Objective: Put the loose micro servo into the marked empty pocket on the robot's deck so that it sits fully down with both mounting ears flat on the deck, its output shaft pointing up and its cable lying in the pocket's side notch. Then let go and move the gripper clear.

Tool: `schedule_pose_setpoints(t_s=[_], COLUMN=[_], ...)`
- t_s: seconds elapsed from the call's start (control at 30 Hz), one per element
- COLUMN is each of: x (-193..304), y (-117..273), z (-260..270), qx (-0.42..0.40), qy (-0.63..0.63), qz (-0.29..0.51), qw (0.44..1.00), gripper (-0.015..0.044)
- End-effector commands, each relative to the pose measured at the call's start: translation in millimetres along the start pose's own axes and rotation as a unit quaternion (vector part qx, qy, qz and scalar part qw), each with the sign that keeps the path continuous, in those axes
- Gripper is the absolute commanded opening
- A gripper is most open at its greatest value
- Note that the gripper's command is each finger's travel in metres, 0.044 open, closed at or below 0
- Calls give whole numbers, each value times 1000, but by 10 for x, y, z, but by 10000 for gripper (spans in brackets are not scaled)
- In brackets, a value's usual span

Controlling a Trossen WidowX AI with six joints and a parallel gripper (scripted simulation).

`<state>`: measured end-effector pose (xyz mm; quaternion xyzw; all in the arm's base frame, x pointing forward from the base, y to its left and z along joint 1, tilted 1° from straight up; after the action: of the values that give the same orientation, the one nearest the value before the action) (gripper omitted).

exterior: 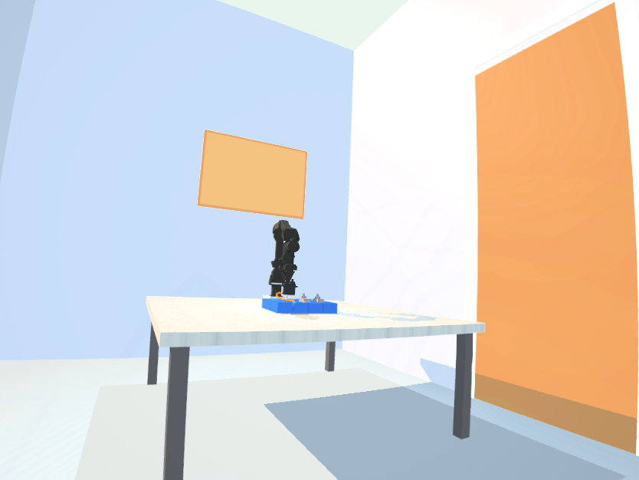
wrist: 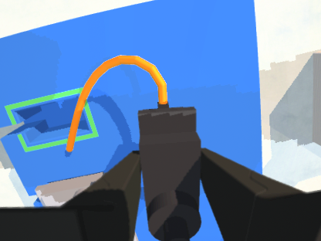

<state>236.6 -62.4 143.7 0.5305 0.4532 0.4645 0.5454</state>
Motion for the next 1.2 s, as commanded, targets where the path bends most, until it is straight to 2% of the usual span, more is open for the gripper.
schedule_pose_setpoints(t_s=[0.0,0.37,0.77,1.17], x=[-23,-83,-148,-167], y=[20,20,19,19], z=[13,6,-4,-8], qx=[-3,-2,0,0], qy=[-82,-268,-459,-509], qz=[2,3,3,3], qw=[997,963,888,861], gripper=[0,0,0,0])
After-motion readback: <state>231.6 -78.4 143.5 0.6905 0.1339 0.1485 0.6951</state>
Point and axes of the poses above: the point midway between the two fingers, 35 mm back from their tips, its own y axis back along the fingers, its own z axis across the jaws, x = y × z, the point moved 3 cm from there along y, back along the fingers, and after that the axes turned 9 degrees about y, right-handed, at the moved point
